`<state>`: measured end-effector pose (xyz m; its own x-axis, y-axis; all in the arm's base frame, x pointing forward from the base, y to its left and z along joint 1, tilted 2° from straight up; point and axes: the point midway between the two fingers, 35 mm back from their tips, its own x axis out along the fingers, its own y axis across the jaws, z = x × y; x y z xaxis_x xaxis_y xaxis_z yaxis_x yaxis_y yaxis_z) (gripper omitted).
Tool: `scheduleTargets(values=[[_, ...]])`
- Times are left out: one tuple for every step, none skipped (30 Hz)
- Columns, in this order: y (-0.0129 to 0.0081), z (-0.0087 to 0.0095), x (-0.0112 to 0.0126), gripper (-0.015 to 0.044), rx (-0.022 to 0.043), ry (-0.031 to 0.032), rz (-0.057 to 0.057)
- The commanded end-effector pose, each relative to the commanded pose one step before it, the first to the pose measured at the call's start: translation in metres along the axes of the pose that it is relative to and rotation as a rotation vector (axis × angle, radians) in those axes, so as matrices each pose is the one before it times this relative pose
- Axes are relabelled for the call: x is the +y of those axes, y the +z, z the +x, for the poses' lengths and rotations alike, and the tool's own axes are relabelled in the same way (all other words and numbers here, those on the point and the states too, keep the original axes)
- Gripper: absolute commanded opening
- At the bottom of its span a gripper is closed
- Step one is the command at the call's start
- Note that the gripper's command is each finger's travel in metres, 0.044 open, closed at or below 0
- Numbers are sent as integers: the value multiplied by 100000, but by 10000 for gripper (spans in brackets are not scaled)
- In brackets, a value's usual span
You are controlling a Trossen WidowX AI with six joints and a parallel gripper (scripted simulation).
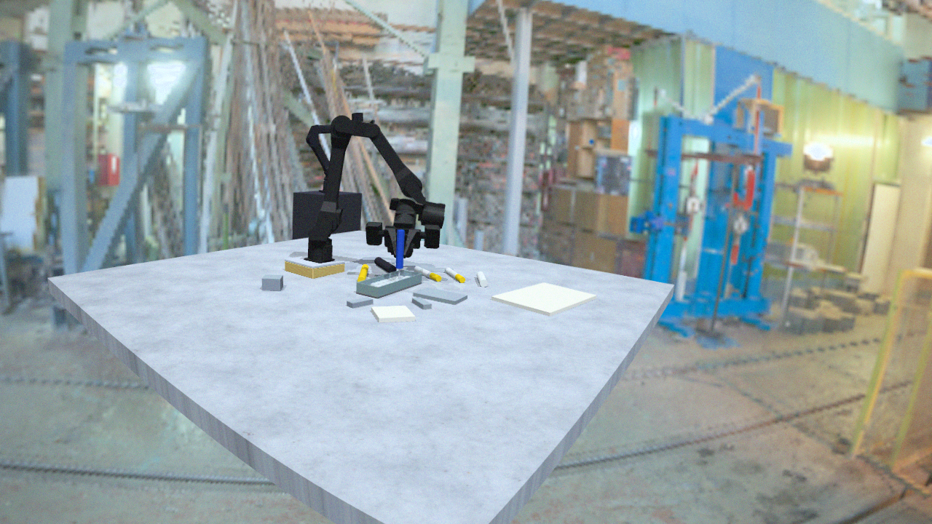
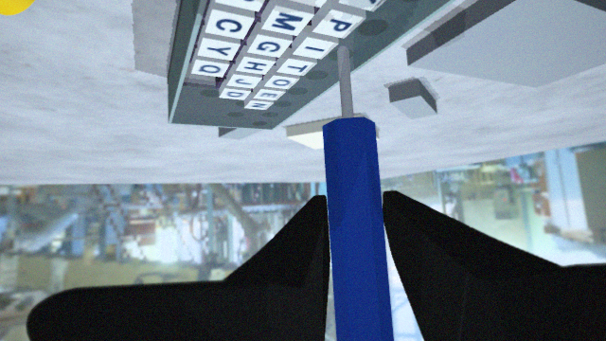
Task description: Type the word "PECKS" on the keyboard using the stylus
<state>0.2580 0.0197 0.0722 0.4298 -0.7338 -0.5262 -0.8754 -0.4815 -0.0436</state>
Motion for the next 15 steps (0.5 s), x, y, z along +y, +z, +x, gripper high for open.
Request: scheduleTargets(values=[[247, 200, 52, 81, 581, -34, -498], [48, 28, 0, 81, 0, 0, 0], [44, 25, 0, 81, 0, 0, 0], [17, 10, 0, 81, 0, 0, 0], [29, 16, 0, 81, 0, 0, 0], [40, 23, 0, 81, 0, 0, 0], [41, 23, 0, 81, 0, 0, 0], [62, 36, 0, 81, 0, 0, -1], [66, 38, 1, 81, 0, 0, -1], [51, 29, 0, 81, 0, 0, -1], [44, 25, 0, 81, 0, 0, 0], [36, 21, 0, 81, 0, 0, 0], [34, 20, 0, 81, 0, 0, 0], [35, 20, 0, 81, 0, 0, 0], [35, 20, 0, 81, 0, 0, 0]])
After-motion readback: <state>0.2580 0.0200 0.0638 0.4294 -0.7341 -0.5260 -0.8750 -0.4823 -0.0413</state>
